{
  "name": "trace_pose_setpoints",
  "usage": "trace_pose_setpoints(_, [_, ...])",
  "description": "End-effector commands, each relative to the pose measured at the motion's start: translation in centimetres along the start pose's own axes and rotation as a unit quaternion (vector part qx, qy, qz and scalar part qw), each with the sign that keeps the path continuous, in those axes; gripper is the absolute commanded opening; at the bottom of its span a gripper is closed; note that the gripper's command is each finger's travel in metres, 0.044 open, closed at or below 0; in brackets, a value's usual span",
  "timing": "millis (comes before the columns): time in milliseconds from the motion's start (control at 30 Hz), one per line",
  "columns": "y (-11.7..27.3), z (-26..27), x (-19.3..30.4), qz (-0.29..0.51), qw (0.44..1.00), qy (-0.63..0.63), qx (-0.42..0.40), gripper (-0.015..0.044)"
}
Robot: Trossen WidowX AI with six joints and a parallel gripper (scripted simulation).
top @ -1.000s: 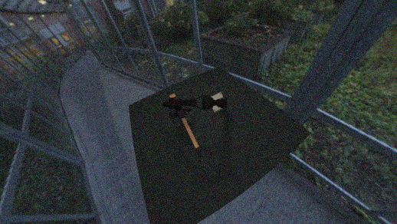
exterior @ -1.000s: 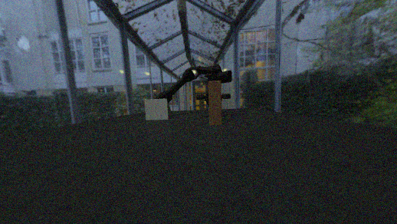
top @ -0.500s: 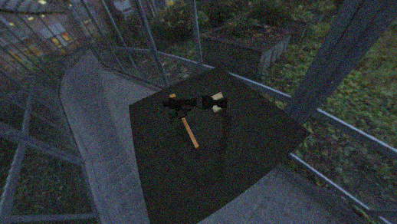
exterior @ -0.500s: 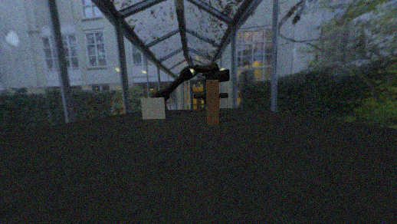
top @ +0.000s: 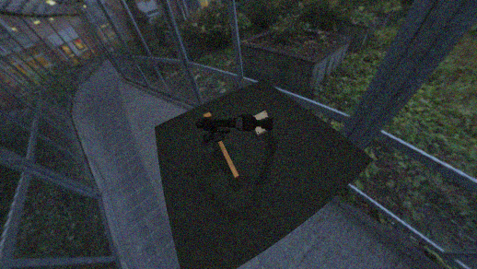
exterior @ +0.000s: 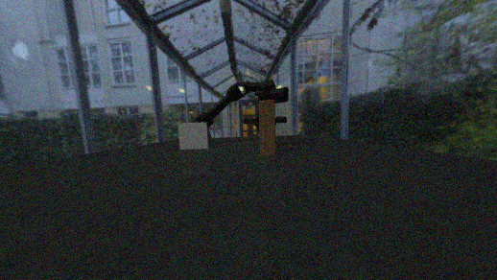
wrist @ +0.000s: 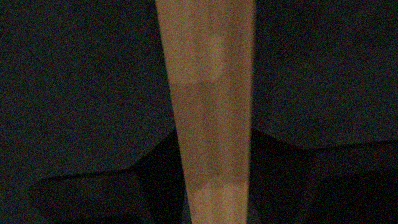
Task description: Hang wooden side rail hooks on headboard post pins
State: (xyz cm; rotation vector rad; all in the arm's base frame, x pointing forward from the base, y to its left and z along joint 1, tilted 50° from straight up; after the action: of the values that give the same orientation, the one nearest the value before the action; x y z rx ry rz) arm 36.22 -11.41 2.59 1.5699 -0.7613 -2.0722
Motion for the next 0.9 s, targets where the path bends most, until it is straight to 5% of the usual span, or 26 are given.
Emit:
trace_pose_setpoints(0, [0.44,-0.05,0.31,0.0,1.0,-0.002,0.005,0.0])
trace_pose_setpoints(867, [0.38,-0.06,0.6,0.0,1.0,-0.002,0.005,0.0])
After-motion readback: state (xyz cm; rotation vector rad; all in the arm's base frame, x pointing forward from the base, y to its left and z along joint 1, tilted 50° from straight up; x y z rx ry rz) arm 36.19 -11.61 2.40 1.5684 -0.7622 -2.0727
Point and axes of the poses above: the point midway between the two fingers, 35 mm back from their tips, its own y axis back along the fingers, its own z axis across the jaws, x = y × z, the point moved 9 cm from there along y, back along the fingers, and after that the axes turned 14 degrees about -y, right-handed, at the moved point
